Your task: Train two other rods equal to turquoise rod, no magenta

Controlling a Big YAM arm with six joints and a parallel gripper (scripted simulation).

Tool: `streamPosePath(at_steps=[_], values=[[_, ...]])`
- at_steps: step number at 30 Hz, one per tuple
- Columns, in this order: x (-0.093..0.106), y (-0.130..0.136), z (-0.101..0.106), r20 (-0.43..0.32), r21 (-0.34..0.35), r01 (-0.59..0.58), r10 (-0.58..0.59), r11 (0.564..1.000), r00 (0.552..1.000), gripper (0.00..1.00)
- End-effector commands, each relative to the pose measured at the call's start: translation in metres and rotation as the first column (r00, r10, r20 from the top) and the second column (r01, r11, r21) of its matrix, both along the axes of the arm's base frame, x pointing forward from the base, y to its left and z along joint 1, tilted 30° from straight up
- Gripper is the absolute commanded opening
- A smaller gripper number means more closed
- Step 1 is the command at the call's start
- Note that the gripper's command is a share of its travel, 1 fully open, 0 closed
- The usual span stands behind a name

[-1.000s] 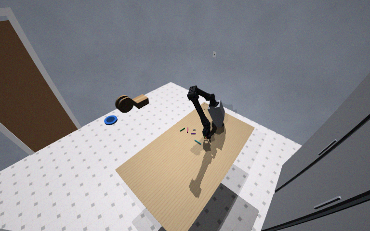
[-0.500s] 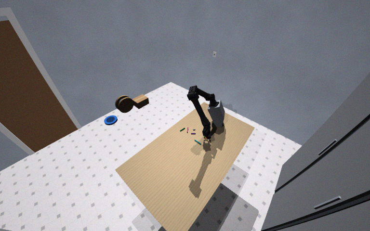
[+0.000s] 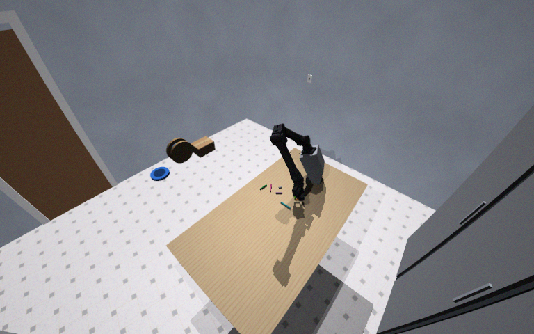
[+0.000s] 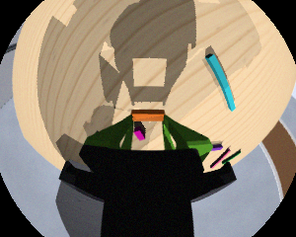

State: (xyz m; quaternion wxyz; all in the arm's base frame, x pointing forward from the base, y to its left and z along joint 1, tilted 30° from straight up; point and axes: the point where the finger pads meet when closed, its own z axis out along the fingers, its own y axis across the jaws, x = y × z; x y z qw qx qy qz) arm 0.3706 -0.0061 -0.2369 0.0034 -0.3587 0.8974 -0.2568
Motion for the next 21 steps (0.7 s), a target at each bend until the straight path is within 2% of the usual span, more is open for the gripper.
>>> streamPosePath(at_steps=[1,21], values=[[-0.0012,0.0069,-0.0021,-0.009,0.001,-0.026,0.026,1.000,1.000,0.35],[-0.0029,0.0081,-0.0041,-0.014,0.000,-0.031,0.031,1.000,0.999,0.35]])
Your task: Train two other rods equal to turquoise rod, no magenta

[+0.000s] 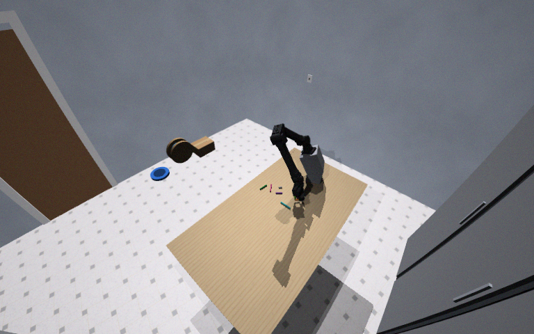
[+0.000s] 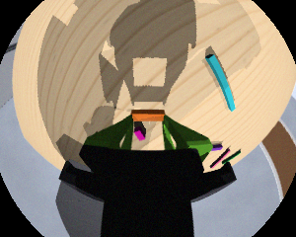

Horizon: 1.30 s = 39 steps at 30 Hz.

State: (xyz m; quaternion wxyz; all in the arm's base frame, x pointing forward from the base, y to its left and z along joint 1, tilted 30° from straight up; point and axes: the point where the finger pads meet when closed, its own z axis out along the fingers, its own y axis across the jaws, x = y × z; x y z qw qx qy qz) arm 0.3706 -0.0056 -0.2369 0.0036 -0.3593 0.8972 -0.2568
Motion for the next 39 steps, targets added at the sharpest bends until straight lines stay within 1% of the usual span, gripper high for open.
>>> streamPosePath(at_steps=[1,28,32,35,38,39], values=[[-0.003,0.007,-0.004,-0.014,0.000,-0.029,0.029,1.000,0.999,0.35],[-0.002,0.007,-0.004,-0.013,0.000,-0.029,0.029,1.000,1.000,0.35],[0.003,0.003,-0.005,0.002,0.003,-0.019,0.019,1.000,1.000,0.35],[0.003,-0.004,-0.007,0.002,0.003,-0.004,0.004,1.000,1.000,0.35],[0.003,-0.004,-0.008,0.001,0.003,-0.004,0.004,1.000,1.000,0.35],[-0.003,-0.006,-0.009,-0.017,0.000,-0.004,0.004,1.000,1.000,0.35]])
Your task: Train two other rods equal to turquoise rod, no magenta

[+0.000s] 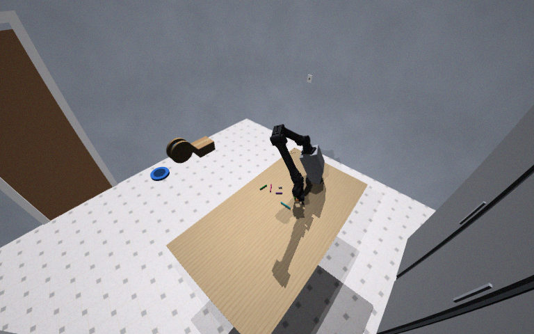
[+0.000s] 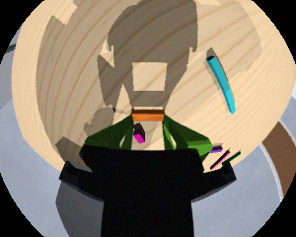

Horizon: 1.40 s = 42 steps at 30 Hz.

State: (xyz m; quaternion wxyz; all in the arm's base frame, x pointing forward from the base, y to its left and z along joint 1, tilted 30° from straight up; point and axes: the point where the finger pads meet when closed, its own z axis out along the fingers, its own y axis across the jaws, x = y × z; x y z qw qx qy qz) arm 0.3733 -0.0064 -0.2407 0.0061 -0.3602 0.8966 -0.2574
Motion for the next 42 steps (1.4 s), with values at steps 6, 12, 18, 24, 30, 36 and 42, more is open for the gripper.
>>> streamPosePath(at_steps=[6,12,18,24,30,36,42], values=[[0.0008,-0.0045,-0.0091,-0.006,0.002,-0.004,0.004,1.000,1.000,0.35],[-0.0016,-0.0058,-0.0103,-0.010,0.002,-0.001,0.001,1.000,1.000,0.35],[-0.0009,-0.0051,-0.0092,-0.009,0.002,-0.002,0.002,1.000,1.000,0.35],[-0.0009,-0.0051,-0.0092,-0.009,0.002,-0.002,0.002,1.000,1.000,0.35],[-0.0009,-0.0051,-0.0092,-0.009,0.002,-0.002,0.002,1.000,1.000,0.35],[-0.0009,-0.0051,-0.0092,-0.009,0.002,-0.002,0.002,1.000,1.000,0.35],[-0.0009,-0.0051,-0.0092,-0.009,0.002,-0.002,0.002,1.000,1.000,0.35]])
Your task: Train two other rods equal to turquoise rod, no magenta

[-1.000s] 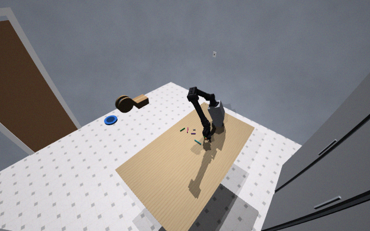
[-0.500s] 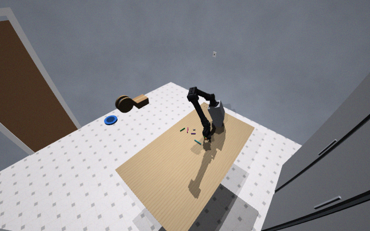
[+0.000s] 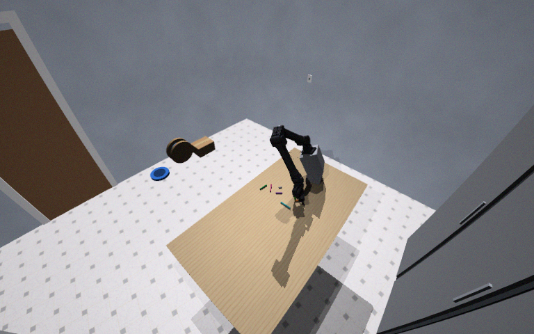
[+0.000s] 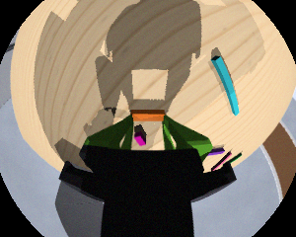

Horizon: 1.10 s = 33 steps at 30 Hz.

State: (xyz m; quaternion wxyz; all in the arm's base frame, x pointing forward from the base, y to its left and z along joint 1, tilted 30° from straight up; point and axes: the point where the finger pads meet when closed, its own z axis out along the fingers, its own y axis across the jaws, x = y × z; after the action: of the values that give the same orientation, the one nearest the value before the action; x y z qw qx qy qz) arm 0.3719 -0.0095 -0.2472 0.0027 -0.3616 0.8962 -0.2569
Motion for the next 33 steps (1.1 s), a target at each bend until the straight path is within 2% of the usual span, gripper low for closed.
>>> streamPosePath(at_steps=[1,9,13,18,19,30,33], values=[[0.001,-0.002,-0.003,-0.002,0.004,-0.001,0.001,1.000,1.000,0.35],[0.001,-0.002,-0.003,-0.002,0.004,-0.001,0.001,1.000,1.000,0.39],[0.001,-0.002,-0.003,-0.002,0.004,-0.001,0.001,1.000,1.000,0.47],[0.001,-0.002,-0.003,-0.002,0.004,-0.001,0.001,1.000,1.000,0.51],[0.001,-0.002,-0.003,-0.002,0.004,-0.001,0.001,1.000,1.000,0.54],[0.001,-0.002,-0.002,-0.002,0.004,-0.001,0.001,1.000,1.000,0.54],[0.005,0.005,0.008,0.010,0.007,-0.006,0.006,1.000,1.000,0.54]])
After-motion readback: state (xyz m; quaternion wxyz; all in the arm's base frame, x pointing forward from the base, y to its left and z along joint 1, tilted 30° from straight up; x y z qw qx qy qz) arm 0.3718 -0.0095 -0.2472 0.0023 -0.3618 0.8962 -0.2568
